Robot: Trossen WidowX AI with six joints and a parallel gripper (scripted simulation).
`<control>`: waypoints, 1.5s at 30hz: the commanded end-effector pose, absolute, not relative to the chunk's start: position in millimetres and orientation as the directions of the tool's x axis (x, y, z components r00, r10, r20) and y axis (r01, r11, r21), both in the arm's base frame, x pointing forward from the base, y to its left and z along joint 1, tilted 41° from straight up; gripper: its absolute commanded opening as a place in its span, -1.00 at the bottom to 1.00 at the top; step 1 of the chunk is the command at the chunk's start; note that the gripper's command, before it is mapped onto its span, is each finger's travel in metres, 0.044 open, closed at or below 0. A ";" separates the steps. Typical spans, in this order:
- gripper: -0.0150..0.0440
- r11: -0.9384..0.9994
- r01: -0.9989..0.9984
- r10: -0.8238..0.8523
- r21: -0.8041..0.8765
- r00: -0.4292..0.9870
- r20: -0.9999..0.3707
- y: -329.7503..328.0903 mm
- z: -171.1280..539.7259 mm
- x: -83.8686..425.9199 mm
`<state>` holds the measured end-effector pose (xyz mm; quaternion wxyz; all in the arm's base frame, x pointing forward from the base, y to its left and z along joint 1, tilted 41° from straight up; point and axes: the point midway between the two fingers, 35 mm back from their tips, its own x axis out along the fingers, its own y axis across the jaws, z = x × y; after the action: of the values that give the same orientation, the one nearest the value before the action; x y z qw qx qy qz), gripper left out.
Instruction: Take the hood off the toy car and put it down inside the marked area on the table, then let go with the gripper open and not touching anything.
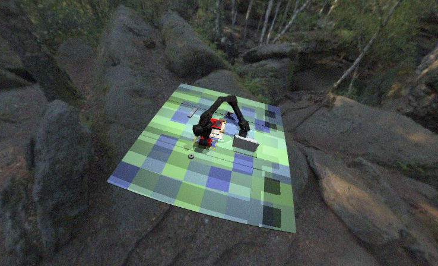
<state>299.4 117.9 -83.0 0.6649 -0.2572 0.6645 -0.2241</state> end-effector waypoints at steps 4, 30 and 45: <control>0.58 0.768 -0.043 -0.640 -0.640 0.017 -0.769 118.1 -82.8 299.5; 1.00 0.762 -0.044 -0.646 -0.646 0.017 -0.763 164.7 -29.5 297.9; 1.00 0.762 -0.044 -0.646 -0.646 0.017 -0.763 164.7 -29.5 297.9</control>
<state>298.9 164.6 -29.3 0.6653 -0.2630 0.6615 -0.2251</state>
